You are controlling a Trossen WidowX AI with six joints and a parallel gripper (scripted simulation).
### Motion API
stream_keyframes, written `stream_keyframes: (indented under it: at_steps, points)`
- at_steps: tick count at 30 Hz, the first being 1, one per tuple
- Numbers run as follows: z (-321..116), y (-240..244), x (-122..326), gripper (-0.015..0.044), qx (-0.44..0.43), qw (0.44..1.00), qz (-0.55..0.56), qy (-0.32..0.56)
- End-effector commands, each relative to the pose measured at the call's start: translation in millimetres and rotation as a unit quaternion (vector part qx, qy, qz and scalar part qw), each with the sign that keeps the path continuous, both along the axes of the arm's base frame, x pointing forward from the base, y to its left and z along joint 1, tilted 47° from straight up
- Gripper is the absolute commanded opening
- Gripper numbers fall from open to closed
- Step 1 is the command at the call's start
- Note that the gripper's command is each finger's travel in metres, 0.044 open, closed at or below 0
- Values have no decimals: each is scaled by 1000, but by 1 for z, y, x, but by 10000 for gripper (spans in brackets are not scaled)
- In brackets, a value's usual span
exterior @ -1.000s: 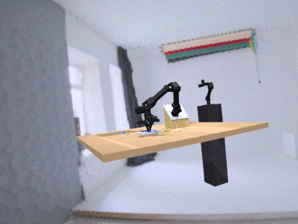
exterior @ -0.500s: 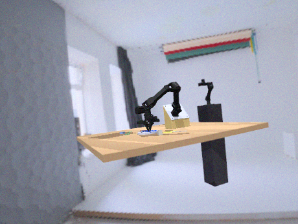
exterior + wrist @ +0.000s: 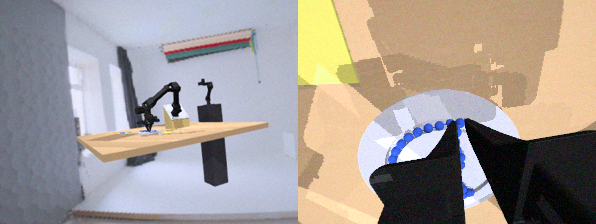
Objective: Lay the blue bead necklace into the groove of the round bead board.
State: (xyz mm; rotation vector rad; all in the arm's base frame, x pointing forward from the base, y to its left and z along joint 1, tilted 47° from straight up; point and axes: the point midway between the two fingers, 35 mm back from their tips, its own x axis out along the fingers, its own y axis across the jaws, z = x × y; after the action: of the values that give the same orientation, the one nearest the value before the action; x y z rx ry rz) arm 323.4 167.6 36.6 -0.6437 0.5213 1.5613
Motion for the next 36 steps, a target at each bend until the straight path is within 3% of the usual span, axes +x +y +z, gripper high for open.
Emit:
stream_keyframes:
  at_steps: [1,27,36]
  points:
    - [-4,-1,-1,0,-4,1000,-1,5]
    - [-4,-1,-1,0,-4,1000,-1,5]
    - [0,0,0,236,0,1000,0,0]
